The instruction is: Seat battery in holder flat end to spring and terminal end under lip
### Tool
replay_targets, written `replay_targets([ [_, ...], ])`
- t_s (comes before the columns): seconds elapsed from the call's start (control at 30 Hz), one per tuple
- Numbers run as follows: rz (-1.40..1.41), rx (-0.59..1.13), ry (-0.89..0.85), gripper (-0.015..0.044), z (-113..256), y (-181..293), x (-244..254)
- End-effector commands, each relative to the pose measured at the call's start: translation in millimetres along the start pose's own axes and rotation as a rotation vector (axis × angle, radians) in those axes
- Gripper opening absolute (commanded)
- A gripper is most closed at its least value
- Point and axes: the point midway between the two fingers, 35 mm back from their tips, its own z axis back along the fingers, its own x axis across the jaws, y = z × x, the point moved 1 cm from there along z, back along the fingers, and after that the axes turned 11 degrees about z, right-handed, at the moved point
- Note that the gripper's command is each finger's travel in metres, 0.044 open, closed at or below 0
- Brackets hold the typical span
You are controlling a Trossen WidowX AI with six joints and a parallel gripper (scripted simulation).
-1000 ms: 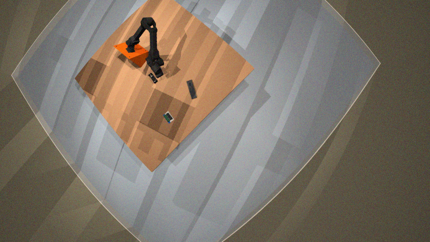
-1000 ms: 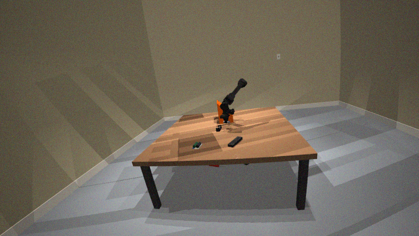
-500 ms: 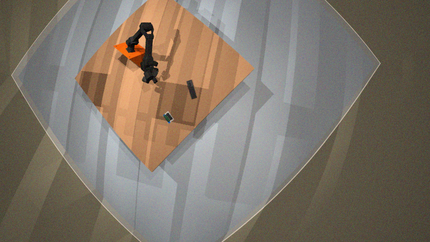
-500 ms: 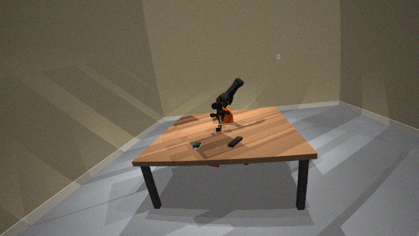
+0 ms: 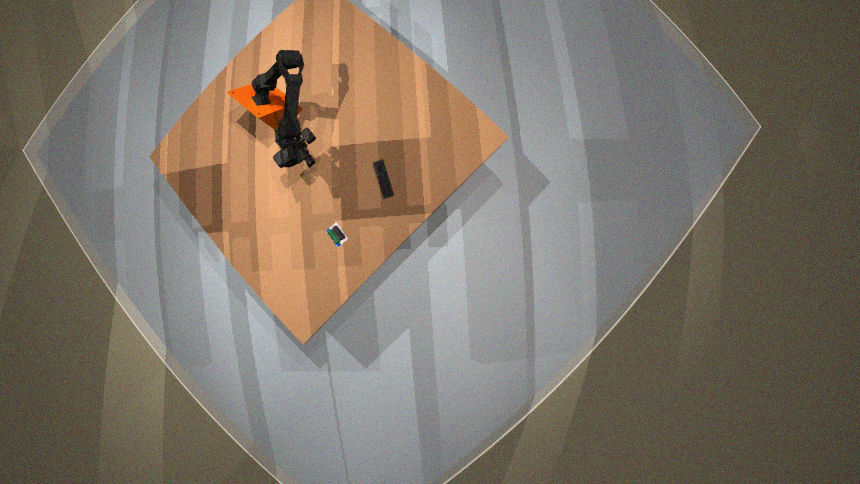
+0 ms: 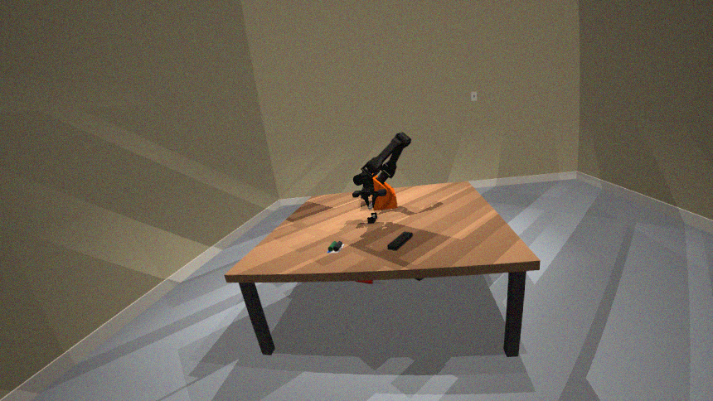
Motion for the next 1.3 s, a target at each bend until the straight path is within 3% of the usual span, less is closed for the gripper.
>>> replay_targets([
  [0.0, -0.016, -0.001, 0.001, 0.0077, 0, 0, -1],
  [0.8, -0.018, -0.24, 0.076, 0.0077, -40, -3, 0],
  [1.27, -0.02, -0.284, 0.097, 0.0077, -47, -2, -2],
])
